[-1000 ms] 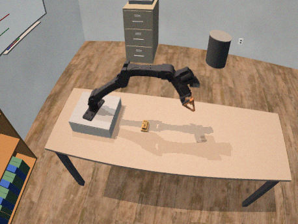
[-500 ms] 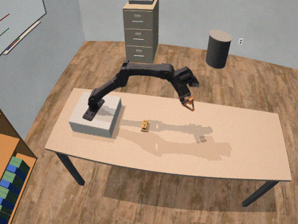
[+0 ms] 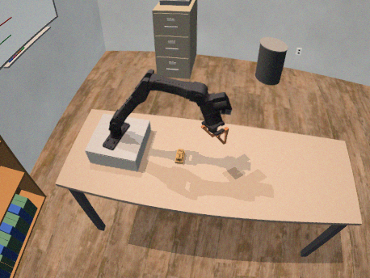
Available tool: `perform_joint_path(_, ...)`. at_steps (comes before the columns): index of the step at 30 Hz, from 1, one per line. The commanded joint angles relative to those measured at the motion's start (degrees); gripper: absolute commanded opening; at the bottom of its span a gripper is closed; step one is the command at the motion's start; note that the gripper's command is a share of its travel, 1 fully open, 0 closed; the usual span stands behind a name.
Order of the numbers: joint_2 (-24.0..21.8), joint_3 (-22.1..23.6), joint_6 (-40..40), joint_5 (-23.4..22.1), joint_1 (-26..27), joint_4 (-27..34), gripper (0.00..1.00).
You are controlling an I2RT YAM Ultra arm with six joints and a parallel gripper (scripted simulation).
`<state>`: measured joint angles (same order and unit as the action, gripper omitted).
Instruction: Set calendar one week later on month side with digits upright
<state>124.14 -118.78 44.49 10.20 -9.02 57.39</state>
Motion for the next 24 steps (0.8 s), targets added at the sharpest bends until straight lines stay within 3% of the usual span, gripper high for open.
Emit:
perform_joint_path(1, -3.0, 3.7, 10.5, -2.5, 0.7, 1.3, 1.00)
perform_joint_path(10, -10.1, 17.1, 28.2, -6.8, 2.7, 3.8, 1.00)
perform_joint_path(12, -10.1, 17.1, 28.2, -6.8, 2.7, 3.8, 1.00)
perform_joint_path(21, -18.2, 32.4, 48.4, -11.5, 5.0, 6.6, 1.00)
perform_joint_path(24, -19.4, 34.9, 51.6, -12.3, 5.3, 7.0, 1.00)
